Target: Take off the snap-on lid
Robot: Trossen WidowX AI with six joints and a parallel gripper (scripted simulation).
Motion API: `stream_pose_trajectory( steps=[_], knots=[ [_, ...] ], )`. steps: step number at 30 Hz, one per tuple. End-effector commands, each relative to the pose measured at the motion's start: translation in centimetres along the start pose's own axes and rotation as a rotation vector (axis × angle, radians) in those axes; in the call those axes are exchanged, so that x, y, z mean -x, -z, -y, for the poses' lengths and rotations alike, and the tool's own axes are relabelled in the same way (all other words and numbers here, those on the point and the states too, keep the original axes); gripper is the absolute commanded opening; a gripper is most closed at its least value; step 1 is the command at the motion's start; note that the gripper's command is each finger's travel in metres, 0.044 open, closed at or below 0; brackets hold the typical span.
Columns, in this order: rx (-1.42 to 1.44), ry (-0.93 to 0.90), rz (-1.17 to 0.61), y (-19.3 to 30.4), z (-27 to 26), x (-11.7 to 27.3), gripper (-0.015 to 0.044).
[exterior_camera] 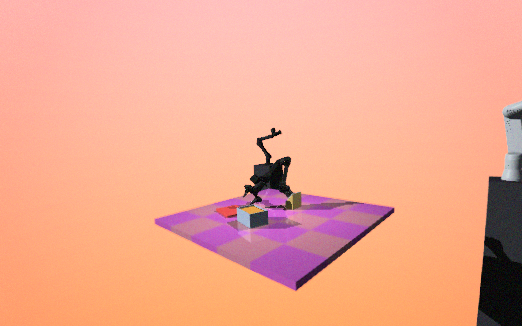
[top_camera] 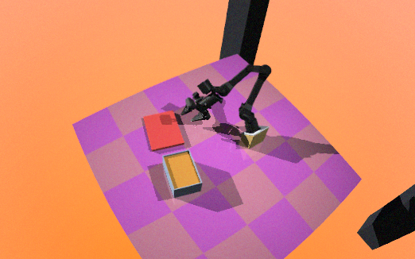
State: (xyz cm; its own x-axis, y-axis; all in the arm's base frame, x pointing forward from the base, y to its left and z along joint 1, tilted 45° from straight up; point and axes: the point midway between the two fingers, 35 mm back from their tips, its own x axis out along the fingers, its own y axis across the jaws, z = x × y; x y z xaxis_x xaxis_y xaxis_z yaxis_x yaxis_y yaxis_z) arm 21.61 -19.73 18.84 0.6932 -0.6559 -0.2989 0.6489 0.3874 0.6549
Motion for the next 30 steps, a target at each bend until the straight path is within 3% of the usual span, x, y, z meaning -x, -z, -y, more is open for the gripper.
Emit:
stream_pose_trajectory(
  steps=[1, 30],
  knots=[
    [0.004, 0.003, -0.006, 0.2, 0.7, 0.7, 0.044],
    [0.002, 0.004, -0.008, -0.1, -2.2, 5.0, 0.044]
  ],
)
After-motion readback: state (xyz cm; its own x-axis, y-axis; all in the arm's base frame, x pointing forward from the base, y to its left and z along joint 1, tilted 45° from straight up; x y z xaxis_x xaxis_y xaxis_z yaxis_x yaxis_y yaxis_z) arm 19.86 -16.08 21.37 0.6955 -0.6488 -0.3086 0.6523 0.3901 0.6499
